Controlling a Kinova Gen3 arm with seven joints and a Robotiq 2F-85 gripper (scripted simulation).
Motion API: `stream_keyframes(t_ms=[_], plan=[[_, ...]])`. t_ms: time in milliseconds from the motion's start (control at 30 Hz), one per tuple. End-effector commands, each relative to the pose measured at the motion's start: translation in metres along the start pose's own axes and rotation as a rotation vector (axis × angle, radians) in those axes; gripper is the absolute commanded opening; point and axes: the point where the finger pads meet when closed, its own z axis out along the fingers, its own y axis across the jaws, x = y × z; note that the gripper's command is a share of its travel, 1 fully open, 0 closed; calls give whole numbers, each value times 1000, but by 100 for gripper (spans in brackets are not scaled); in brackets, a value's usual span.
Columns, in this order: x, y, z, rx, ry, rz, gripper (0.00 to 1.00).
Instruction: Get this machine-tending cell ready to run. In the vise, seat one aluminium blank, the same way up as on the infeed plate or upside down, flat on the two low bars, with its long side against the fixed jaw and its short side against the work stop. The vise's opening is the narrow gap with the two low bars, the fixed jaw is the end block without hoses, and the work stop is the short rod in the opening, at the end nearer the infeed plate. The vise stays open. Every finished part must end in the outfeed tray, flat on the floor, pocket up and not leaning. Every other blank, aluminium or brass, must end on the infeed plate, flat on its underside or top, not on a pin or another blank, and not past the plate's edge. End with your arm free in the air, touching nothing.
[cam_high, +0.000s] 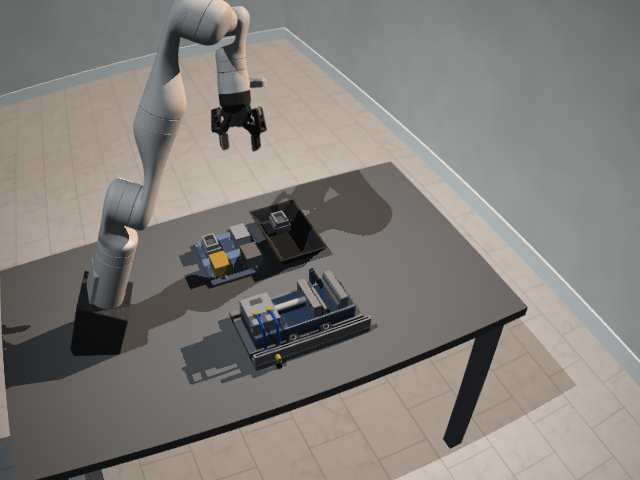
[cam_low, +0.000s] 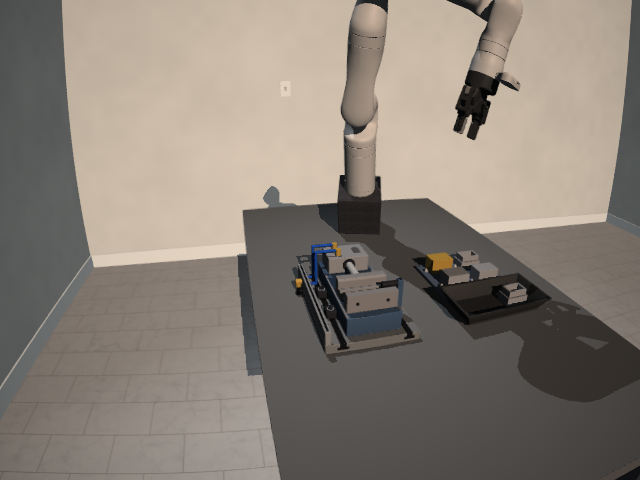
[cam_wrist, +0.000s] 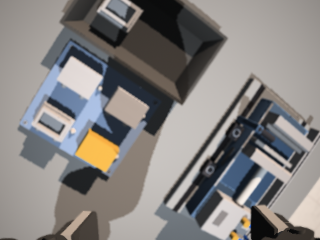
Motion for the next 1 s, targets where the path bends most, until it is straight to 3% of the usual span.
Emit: stream_keyframes(t_ms=[0, 400, 467, 733, 967], plan=[[2, -5, 8, -4, 9, 20, 100], [18, -44, 63, 29, 116, 241, 100], [18, -44, 63, 29, 116, 241, 100], [16, -80, 102, 104, 168, 399, 100], [3, -109, 129, 184, 177, 513, 100]])
